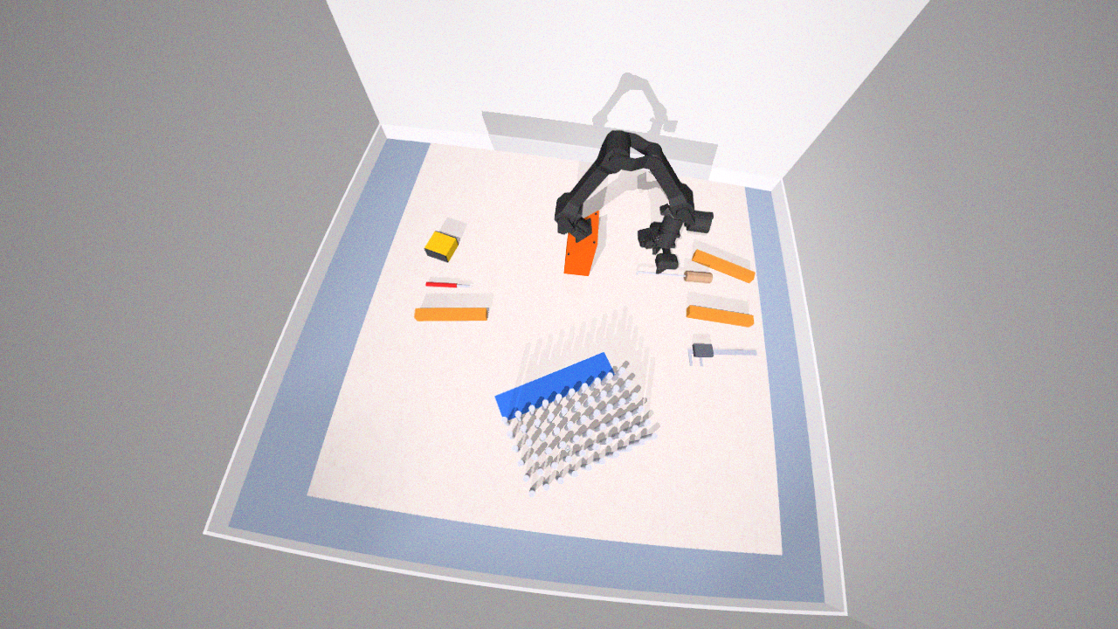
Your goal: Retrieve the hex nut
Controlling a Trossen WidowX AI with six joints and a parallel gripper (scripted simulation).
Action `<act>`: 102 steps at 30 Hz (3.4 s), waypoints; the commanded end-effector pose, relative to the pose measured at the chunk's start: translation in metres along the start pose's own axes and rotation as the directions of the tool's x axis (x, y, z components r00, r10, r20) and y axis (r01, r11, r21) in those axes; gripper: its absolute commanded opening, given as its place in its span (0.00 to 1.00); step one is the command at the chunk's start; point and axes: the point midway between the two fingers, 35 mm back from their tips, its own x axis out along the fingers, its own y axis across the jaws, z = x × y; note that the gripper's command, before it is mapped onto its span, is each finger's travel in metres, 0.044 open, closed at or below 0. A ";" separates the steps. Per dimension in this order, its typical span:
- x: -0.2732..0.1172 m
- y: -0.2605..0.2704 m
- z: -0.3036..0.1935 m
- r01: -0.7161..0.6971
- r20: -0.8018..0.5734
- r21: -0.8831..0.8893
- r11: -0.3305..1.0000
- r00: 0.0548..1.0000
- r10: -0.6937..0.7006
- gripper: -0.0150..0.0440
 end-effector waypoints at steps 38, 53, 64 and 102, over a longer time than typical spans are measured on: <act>0.038 -0.009 0.003 -0.010 -0.002 0.003 1.000 1.000 0.010 0.73; 0.062 -0.015 0.004 -0.010 -0.002 0.003 1.000 1.000 0.010 0.73; 0.068 -0.017 0.004 -0.010 -0.001 0.003 1.000 1.000 0.010 0.46; 0.011 0.019 -0.011 0.042 -0.041 -0.263 0.964 0.998 -0.055 0.25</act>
